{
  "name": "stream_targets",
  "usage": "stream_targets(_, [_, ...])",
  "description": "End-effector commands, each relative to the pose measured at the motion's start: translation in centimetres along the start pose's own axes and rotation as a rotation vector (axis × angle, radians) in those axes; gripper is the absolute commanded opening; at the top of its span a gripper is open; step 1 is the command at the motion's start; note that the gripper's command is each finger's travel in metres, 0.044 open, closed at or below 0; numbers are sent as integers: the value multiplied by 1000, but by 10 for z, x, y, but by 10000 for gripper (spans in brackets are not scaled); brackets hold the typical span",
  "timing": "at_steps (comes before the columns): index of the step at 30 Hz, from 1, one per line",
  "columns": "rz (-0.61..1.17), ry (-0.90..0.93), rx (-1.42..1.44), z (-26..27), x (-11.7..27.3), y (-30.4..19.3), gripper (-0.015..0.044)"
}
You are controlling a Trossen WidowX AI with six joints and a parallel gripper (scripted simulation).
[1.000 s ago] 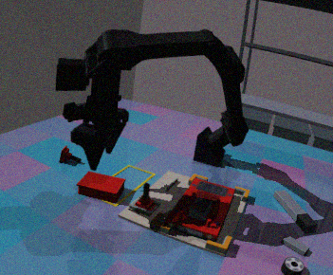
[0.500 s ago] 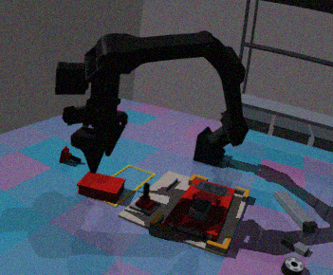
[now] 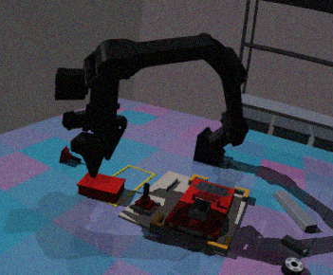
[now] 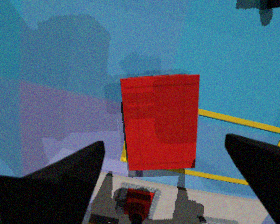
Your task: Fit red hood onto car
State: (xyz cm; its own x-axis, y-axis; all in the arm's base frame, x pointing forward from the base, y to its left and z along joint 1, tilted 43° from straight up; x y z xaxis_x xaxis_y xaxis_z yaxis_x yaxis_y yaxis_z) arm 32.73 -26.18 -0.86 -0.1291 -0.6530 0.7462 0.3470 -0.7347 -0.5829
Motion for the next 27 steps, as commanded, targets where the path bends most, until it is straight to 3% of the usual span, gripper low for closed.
stream_targets(1, [5,4,-8,-1,-4,0,440])
stream_targets(27, [5,5,-8,-1,-23,-1,440])
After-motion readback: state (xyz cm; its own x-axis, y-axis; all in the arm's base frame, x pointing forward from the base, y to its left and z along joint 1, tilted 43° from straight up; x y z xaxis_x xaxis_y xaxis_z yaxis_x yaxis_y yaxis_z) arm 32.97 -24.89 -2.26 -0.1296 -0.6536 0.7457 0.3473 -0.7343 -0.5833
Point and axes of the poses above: the point midway between the two fingers, 35 mm back from their tips, its own x axis back along the fingers, its own z axis across the jaws, y = z × x, the point moved 8 cm from there along x, back along the fingers, and after that the axes turned 11 degrees about x, right-handed, at the moved point
